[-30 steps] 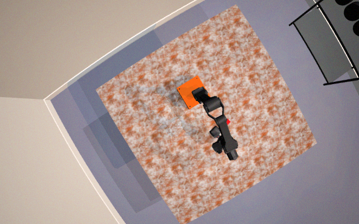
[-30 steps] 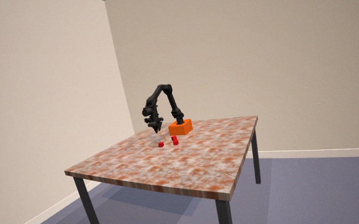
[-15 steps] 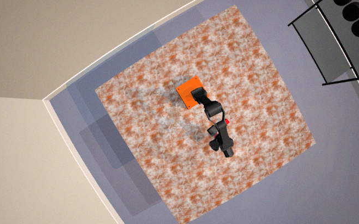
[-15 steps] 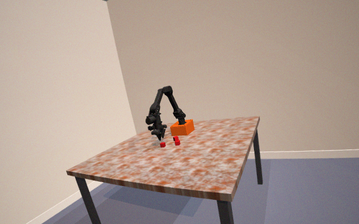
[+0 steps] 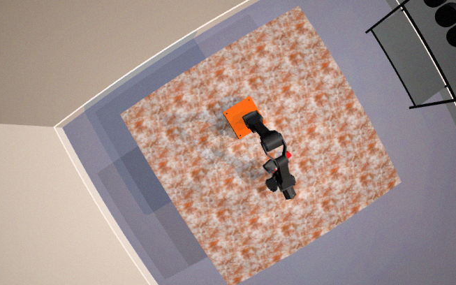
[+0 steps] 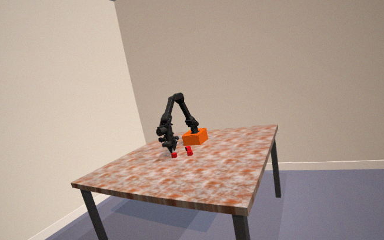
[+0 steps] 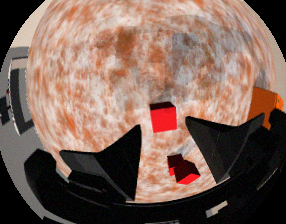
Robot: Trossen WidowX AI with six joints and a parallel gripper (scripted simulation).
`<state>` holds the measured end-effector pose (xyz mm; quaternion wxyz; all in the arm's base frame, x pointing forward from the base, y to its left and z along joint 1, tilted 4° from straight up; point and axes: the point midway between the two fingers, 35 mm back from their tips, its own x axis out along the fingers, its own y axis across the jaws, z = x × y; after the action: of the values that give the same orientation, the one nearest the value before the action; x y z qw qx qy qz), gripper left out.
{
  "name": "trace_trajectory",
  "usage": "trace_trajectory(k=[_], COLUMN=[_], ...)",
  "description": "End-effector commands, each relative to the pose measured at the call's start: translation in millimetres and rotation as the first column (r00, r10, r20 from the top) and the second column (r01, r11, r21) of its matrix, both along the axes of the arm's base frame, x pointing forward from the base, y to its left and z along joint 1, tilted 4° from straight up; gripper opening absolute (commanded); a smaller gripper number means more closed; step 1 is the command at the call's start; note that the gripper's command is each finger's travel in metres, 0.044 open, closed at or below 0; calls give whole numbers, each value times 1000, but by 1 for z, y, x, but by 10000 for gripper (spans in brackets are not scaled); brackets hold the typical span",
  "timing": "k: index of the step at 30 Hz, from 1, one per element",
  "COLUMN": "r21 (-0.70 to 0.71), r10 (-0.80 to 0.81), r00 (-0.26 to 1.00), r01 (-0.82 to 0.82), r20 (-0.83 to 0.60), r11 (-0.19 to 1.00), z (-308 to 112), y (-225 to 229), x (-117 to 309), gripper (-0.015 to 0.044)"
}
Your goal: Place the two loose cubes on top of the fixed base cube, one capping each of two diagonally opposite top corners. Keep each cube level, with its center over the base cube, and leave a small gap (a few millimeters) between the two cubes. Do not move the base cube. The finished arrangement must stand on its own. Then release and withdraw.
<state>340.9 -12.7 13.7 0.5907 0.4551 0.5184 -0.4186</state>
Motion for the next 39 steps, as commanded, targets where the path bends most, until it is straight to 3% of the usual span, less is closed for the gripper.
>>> trace_trajectory(k=[1, 14, 20, 39], r21=[7, 7, 7, 7], r10=[-5, -5, -5, -5], r00=[1000, 1000, 1000, 1000], r01=[5, 5, 5, 5], r20=[-12, -12, -12, -11], r11=[1000, 1000, 1000, 1000], z=[-11, -29, -29, 15], y=[1, 0, 0, 1], x=[-1, 0, 0, 1], gripper=[265, 265, 107, 105])
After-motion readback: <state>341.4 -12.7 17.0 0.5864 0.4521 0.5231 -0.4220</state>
